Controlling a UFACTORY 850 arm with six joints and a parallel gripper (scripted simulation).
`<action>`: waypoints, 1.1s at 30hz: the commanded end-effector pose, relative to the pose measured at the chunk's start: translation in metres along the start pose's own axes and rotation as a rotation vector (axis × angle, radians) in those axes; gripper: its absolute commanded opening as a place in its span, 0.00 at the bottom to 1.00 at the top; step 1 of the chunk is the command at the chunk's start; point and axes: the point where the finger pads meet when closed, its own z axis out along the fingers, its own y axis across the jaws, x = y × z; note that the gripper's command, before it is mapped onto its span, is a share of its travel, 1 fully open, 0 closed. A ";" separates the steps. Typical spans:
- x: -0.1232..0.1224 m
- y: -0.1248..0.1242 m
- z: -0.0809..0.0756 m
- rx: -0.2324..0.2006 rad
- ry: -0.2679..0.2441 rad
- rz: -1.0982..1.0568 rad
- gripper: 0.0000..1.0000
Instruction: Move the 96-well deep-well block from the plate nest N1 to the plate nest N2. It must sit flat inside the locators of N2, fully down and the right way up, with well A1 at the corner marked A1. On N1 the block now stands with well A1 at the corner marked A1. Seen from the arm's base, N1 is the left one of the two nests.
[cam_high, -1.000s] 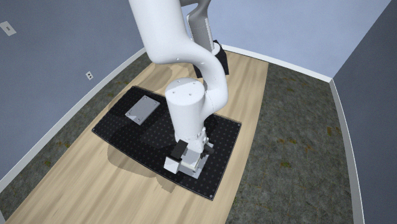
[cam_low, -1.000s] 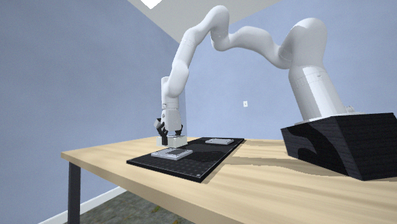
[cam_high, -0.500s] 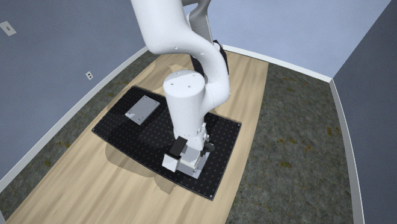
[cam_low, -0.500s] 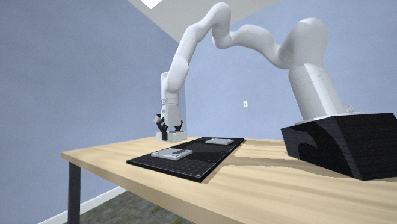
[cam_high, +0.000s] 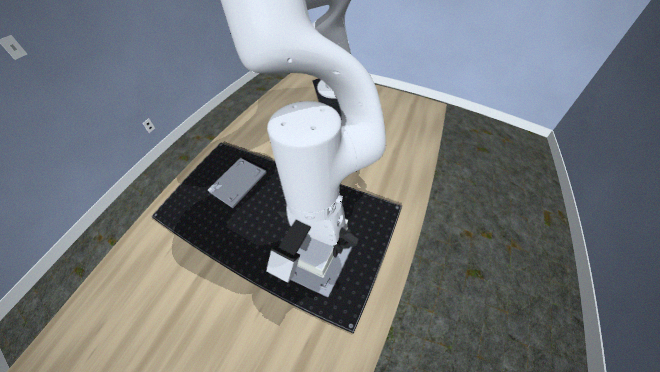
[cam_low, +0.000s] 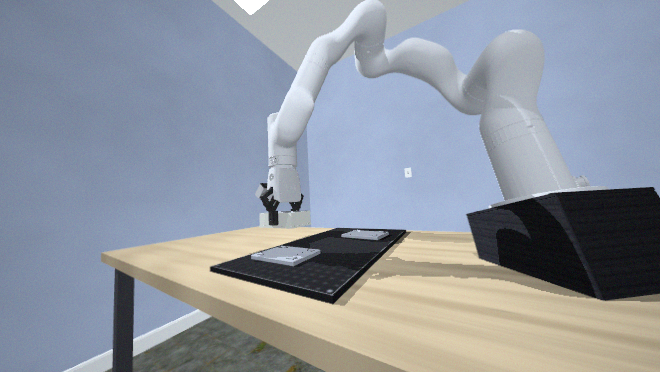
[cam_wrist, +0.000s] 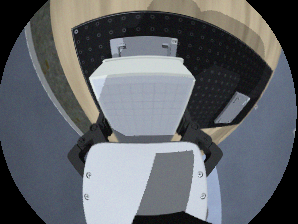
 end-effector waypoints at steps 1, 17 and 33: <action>0.001 0.000 -0.010 0.001 0.002 0.000 0.00; 0.001 0.000 -0.012 0.001 0.002 0.000 0.00; -0.012 0.041 -0.012 0.001 0.002 0.101 0.00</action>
